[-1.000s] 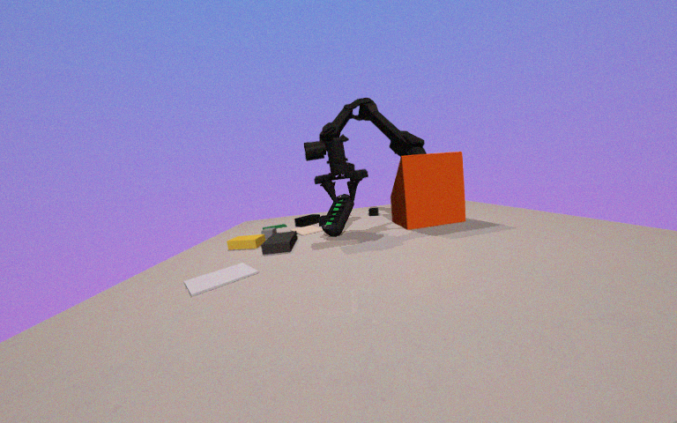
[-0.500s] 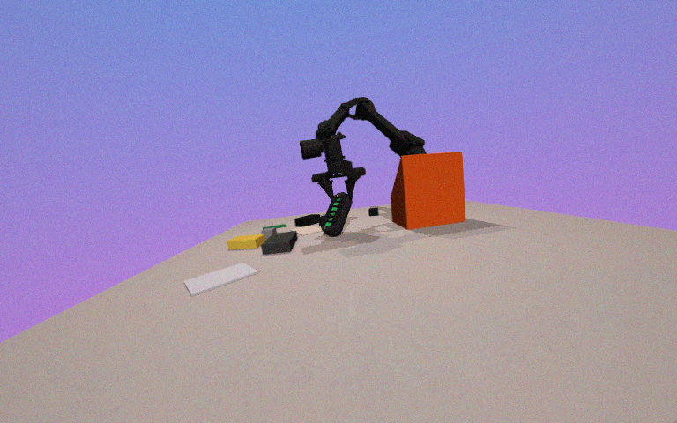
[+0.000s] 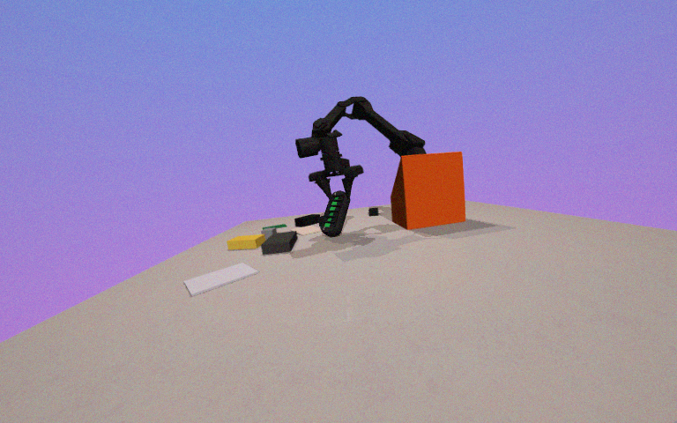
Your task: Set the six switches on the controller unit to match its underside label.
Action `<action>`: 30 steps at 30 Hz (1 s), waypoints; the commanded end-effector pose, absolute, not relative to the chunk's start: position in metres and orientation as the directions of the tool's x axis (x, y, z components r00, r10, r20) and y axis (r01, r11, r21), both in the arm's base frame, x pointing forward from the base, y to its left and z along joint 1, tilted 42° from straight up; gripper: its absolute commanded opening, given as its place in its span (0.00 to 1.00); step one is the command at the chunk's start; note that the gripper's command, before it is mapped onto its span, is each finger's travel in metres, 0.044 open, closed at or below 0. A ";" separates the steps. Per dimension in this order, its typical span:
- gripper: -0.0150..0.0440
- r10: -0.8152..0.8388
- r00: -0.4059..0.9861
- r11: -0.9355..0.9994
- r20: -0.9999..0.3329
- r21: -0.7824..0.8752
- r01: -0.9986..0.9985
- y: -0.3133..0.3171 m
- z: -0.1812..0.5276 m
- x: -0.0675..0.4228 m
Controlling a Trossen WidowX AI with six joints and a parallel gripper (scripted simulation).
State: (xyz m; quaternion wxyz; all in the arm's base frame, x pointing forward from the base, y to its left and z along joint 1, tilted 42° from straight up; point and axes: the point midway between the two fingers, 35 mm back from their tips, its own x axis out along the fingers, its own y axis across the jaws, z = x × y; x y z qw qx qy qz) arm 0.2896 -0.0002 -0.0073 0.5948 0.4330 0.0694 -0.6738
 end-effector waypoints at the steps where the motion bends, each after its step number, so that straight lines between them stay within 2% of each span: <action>1: 0.83 -0.738 0.085 -0.290 -0.670 0.429 0.855 0.005 -0.010 0.294; 30: 0.83 -0.777 0.051 -0.291 -0.628 0.429 0.855 0.027 -0.018 0.305</action>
